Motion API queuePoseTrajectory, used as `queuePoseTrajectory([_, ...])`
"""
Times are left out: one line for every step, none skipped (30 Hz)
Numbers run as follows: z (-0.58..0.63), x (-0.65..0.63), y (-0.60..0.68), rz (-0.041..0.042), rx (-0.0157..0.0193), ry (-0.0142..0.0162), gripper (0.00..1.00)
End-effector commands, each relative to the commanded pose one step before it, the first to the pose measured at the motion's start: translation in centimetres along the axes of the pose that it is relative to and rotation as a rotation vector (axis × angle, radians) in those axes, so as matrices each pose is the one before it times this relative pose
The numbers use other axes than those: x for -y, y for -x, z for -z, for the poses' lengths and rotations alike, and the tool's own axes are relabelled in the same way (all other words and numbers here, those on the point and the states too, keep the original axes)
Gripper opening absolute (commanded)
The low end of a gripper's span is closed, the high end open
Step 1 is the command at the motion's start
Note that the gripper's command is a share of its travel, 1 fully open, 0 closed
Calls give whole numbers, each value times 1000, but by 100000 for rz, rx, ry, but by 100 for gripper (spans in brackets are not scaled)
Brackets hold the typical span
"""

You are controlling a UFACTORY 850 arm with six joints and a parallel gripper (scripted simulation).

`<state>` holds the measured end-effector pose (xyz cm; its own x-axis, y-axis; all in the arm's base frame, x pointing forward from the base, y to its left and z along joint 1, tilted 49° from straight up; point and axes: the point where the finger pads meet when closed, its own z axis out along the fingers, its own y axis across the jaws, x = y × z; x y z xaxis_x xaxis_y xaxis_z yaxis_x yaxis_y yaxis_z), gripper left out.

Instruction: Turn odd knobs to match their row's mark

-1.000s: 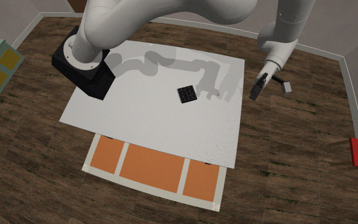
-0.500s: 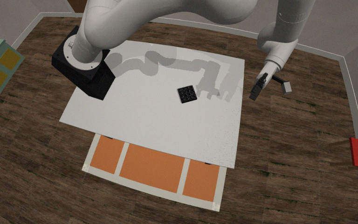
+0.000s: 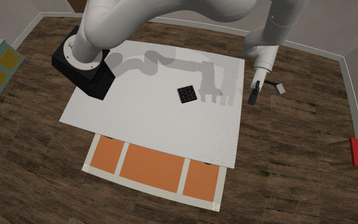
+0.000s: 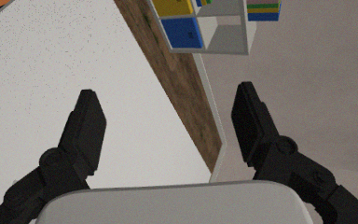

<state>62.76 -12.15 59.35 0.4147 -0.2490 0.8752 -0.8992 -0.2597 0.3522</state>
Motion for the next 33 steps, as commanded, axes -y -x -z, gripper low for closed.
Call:
queuePoseTrajectory([-1135, 2313, 123, 2620, -12578, -8927, 100])
queuePoseTrajectory([-119, 387, 132, 710, -1553, -1533, 100])
queuePoseTrajectory([-121, 432, 162, 819, -1664, -1732, 100])
queuePoseTrajectory([-112, 443, 181, 866, -1631, -1795, 100])
queuePoseTrajectory([-100, 445, 197, 894, -1562, -1821, 100])
queuePoseTrajectory([-88, 446, 212, 918, -1490, -1841, 100])
queuePoseTrajectory([-76, 447, 227, 941, -1422, -1863, 100])
queuePoseTrajectory([-66, 454, 243, 973, -1368, -1902, 100])
queuePoseTrajectory([-55, 460, 260, 1003, -1313, -1940, 100])
queuePoseTrajectory([-39, 392, 232, 866, -1060, -1660, 100])
queuePoseTrajectory([-40, 541, 335, 1211, -1377, -2300, 100])
queuePoseTrajectory([-24, 473, 306, 1069, -1123, -2014, 100])
queuePoseTrajectory([-14, 477, 320, 1087, -1059, -2034, 100])
queuePoseTrajectory([0, 0, 0, 0, 0, 0, 100])
queuePoseTrajectory([0, 0, 0, 0, 0, 0, 100])
queuePoseTrajectory([33, 1436, 1054, 3340, -2785, -6176, 100])
queuePoseTrajectory([17, 405, 305, 937, -667, -1721, 100])
queuePoseTrajectory([18, 335, 257, 776, -517, -1420, 100])
queuePoseTrajectory([36, 509, 401, 1182, -729, -2159, 100])
queuePoseTrajectory([45, 520, 419, 1207, -675, -2199, 100])
queuePoseTrajectory([54, 537, 443, 1243, -624, -2260, 100])
queuePoseTrajectory([49, 441, 369, 1017, -459, -1845, 100])
queuePoseTrajectory([81, 634, 544, 1461, -582, -2646, 100])
queuePoseTrajectory([75, 541, 472, 1239, -425, -2242, 100])
queuePoseTrajectory([81, 545, 483, 1241, -364, -2244, 100])
queuePoseTrajectory([57, 370, 331, 837, -211, -1514, 100])
queuePoseTrajectory([127, 744, 682, 1679, -343, -3033, 100])
queuePoseTrajectory([100, 565, 523, 1261, -189, -2279, 100])
queuePoseTrajectory([104, 564, 529, 1250, -131, -2258, 100])
queuePoseTrajectory([110, 575, 546, 1263, -76, -2284, 100])
queuePoseTrajectory([0, 0, 0, 0, 0, 0, 100])
queuePoseTrajectory([0, 0, 0, 0, 0, 0, 100])
queuePoseTrajectory([394, 1730, 1729, 3800, 100, -6873, 100])
